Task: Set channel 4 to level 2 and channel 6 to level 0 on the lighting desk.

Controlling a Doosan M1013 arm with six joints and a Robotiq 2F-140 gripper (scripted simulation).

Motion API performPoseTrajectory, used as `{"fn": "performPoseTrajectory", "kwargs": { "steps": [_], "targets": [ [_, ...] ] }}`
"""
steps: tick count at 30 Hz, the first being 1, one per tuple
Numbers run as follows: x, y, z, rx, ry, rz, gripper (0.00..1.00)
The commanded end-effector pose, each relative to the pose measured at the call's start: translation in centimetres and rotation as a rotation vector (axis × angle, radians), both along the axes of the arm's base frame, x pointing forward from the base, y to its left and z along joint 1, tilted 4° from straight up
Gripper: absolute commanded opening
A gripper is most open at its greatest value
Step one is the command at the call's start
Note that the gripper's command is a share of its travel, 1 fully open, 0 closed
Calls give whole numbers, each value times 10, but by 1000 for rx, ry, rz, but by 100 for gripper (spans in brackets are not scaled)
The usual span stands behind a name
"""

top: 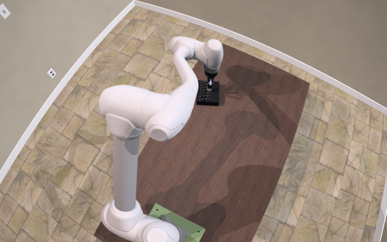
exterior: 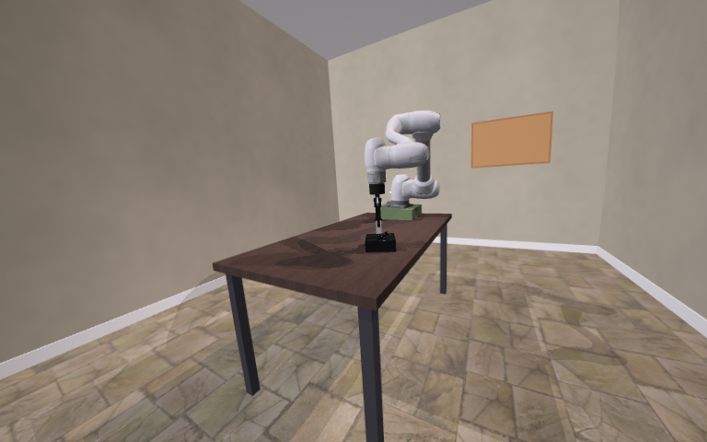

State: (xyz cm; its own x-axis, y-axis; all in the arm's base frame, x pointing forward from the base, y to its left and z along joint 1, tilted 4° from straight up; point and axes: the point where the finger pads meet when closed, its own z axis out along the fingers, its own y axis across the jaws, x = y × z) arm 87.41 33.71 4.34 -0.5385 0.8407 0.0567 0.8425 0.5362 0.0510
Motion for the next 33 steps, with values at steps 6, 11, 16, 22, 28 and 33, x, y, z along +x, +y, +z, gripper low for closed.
{"fn": "performPoseTrajectory", "kwargs": {
  "steps": [6,11,16,22,28,33],
  "targets": [
    [0,0,-3,0,0,0,10],
    [0,0,-5,0,0,0,10],
    [0,1,-8,0,0,0,10],
    [0,1,-11,0,0,0,10],
    [0,1,-12,0,0,0,10],
    [0,1,-12,0,0,0,10]
  ]
}}
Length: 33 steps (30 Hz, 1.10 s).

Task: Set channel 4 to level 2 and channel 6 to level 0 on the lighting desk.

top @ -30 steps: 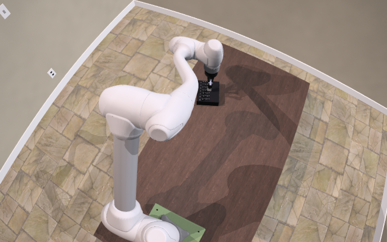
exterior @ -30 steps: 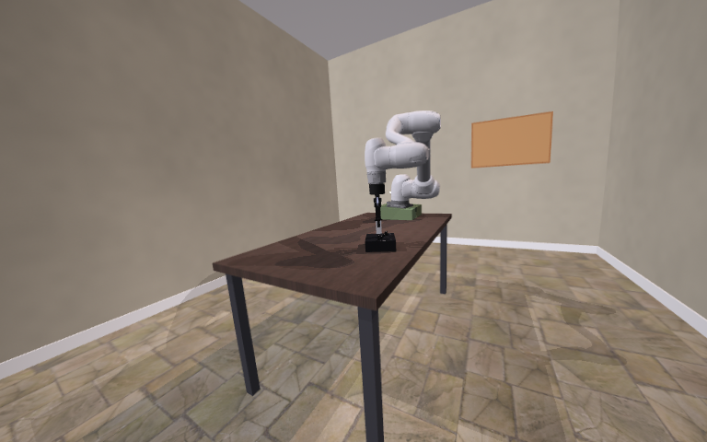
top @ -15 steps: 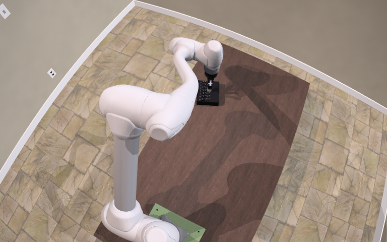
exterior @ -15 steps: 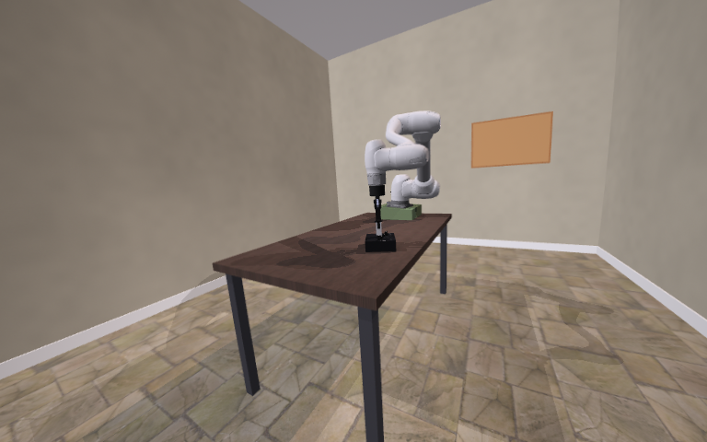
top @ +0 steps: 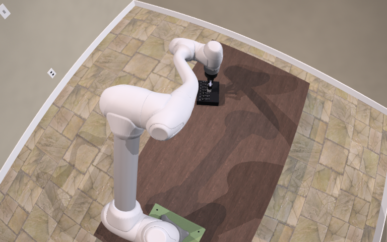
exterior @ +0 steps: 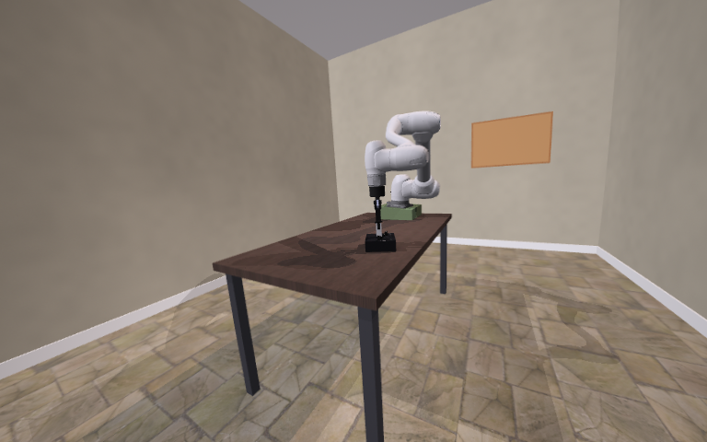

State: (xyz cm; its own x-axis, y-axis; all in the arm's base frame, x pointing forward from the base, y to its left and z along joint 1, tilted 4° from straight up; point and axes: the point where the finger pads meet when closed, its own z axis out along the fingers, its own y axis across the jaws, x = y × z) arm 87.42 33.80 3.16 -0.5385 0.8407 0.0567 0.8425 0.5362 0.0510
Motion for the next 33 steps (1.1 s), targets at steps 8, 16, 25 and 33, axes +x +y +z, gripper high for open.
{"fn": "performPoseTrajectory", "kwargs": {
  "steps": [8,16,25,33],
  "targets": [
    [0,0,0,0,0,0,10],
    [-1,1,0,0,0,0,10],
    [-3,5,1,0,0,0,10],
    [-5,8,1,0,0,0,10]
  ]
}}
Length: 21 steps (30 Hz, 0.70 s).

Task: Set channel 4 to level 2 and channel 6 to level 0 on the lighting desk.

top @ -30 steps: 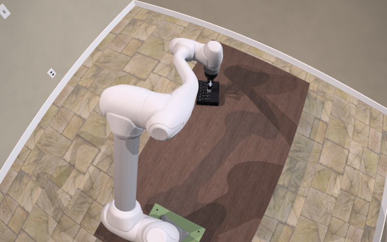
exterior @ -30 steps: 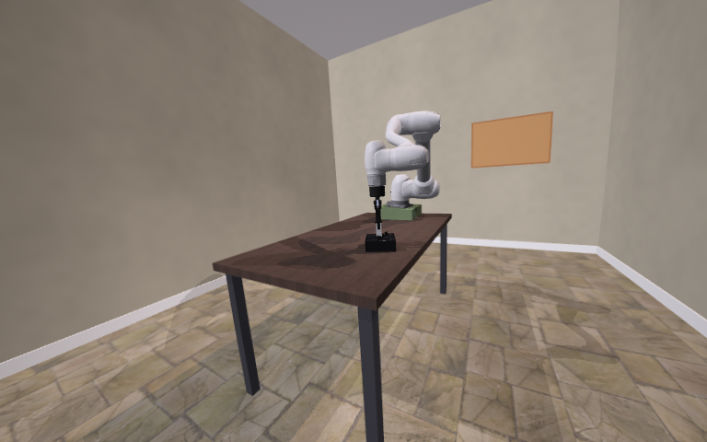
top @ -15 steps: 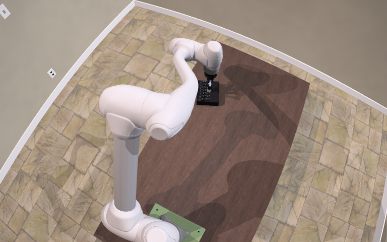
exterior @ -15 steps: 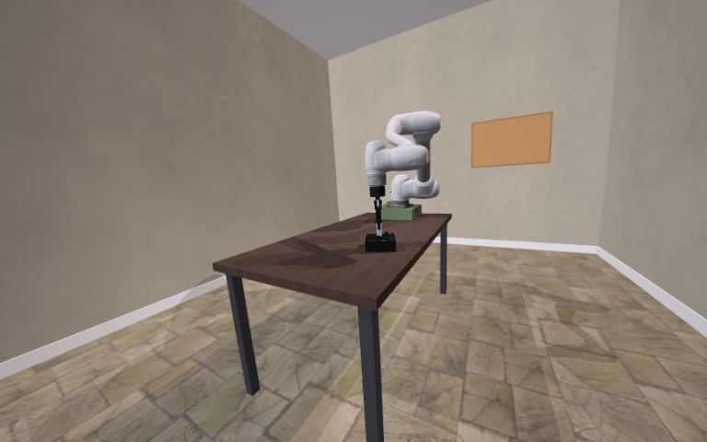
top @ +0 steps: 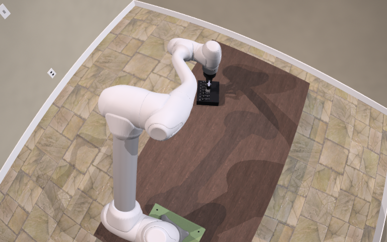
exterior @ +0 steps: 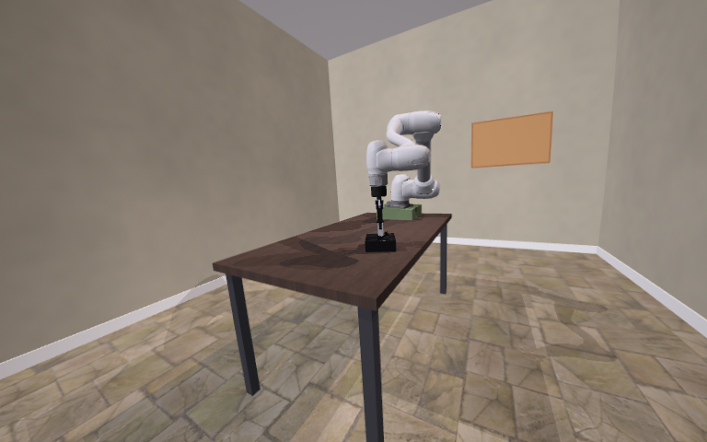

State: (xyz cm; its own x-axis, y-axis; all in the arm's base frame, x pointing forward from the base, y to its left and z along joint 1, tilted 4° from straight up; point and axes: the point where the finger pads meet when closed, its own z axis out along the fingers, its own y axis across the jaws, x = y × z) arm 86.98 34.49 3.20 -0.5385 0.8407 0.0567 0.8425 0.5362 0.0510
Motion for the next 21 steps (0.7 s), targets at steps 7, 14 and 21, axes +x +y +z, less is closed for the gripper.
{"fn": "performPoseTrajectory", "kwargs": {
  "steps": [7,14,21],
  "targets": [
    [-3,4,1,0,0,0,10],
    [-3,5,1,0,0,0,10],
    [-4,6,1,0,0,0,10]
  ]
}}
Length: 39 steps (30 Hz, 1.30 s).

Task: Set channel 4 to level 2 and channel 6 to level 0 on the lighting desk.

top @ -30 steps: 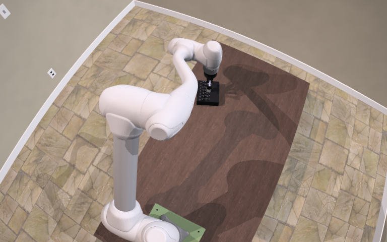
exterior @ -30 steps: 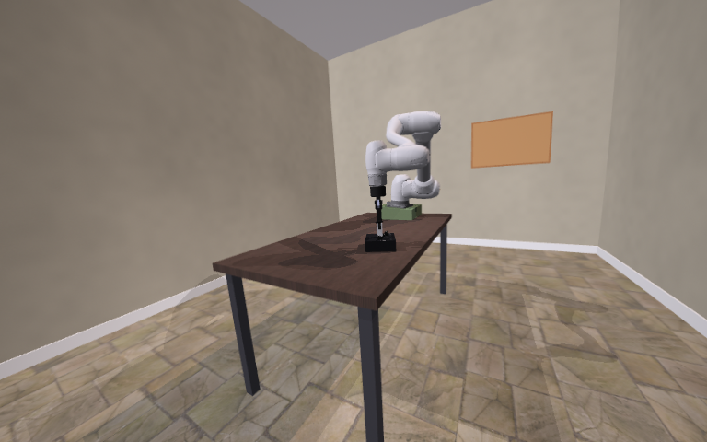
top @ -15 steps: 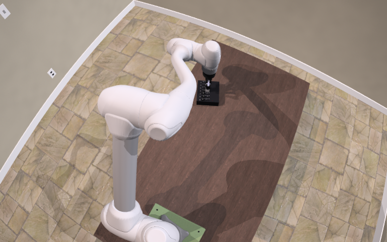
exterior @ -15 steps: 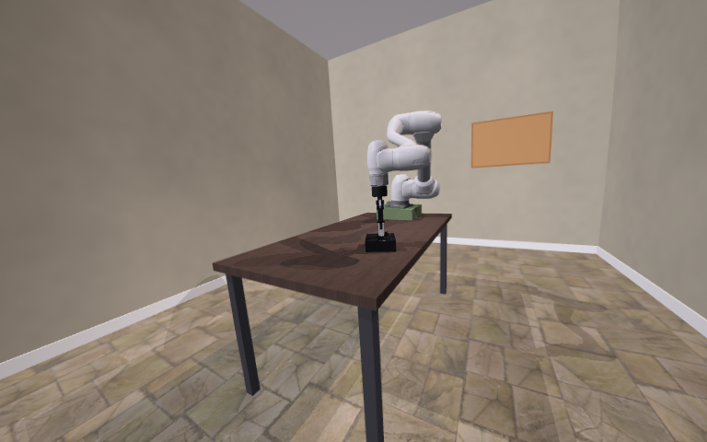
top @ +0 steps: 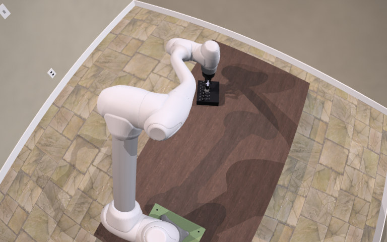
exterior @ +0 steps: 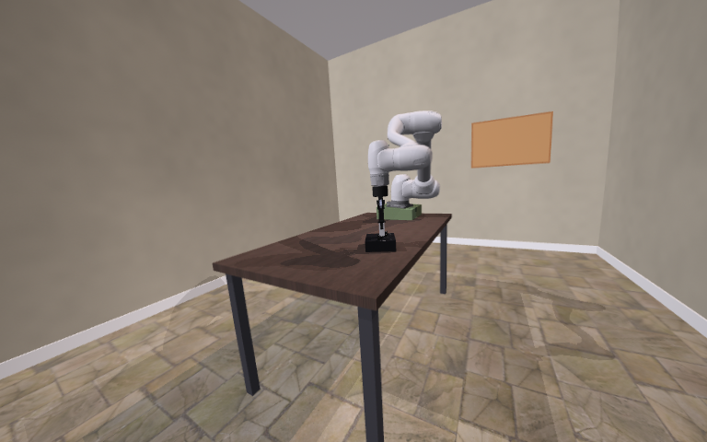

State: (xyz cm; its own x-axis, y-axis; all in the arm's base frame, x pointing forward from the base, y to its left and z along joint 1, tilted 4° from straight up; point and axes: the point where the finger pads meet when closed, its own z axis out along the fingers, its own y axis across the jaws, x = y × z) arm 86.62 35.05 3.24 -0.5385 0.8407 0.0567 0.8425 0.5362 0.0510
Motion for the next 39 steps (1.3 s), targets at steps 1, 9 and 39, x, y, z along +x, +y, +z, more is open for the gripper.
{"fn": "performPoseTrajectory", "kwargs": {
  "steps": [1,9,39],
  "targets": [
    [0,0,0,0,0,0,10],
    [0,0,0,0,0,0,10],
    [3,-5,1,0,0,0,10]
  ]
}}
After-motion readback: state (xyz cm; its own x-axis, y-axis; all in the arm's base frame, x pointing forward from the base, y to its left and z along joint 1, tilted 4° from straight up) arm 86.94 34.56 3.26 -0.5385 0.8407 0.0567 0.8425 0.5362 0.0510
